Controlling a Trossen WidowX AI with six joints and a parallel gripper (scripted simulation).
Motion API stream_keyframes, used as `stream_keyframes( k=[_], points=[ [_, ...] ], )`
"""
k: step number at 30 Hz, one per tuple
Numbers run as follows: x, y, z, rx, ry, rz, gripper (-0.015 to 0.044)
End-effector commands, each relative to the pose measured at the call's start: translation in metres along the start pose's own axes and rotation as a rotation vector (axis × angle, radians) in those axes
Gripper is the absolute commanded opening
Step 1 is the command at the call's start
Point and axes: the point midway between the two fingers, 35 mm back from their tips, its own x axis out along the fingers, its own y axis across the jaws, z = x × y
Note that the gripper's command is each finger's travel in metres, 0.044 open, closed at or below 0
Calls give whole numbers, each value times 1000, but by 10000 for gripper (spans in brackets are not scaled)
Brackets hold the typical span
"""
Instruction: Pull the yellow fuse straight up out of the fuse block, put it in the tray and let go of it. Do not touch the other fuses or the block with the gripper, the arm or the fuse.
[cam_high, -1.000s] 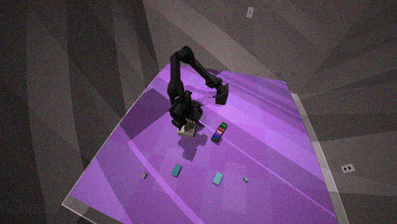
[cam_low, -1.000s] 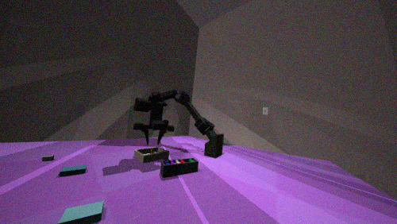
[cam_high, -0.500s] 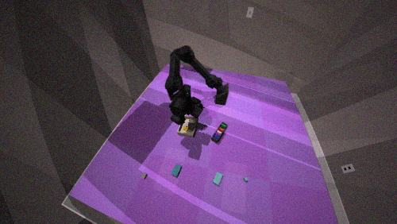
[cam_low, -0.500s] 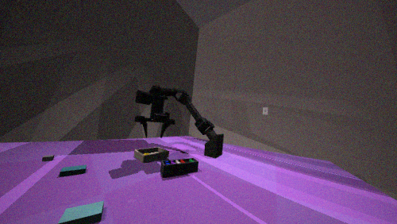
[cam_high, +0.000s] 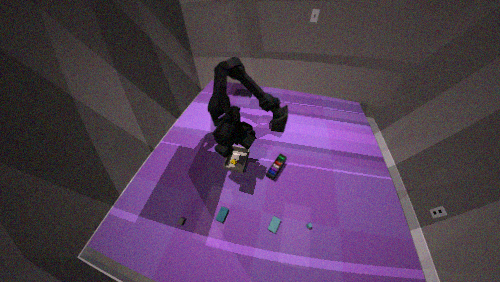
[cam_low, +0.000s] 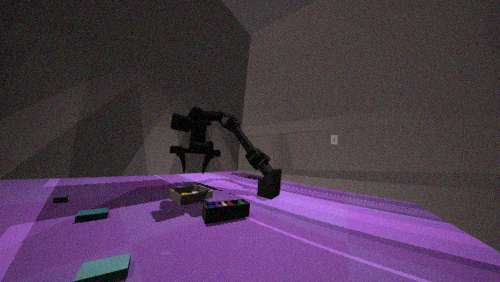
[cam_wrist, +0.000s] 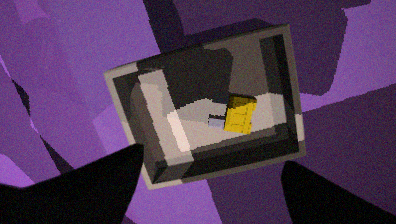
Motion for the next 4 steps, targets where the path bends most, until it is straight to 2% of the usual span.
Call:
stream_keyframes(
  k=[1, 4],
  points=[
    [0, 0, 0, 0, 0, 0, 330],
    [0, 0, 0, 0, 0, 0, 330]
  ],
)
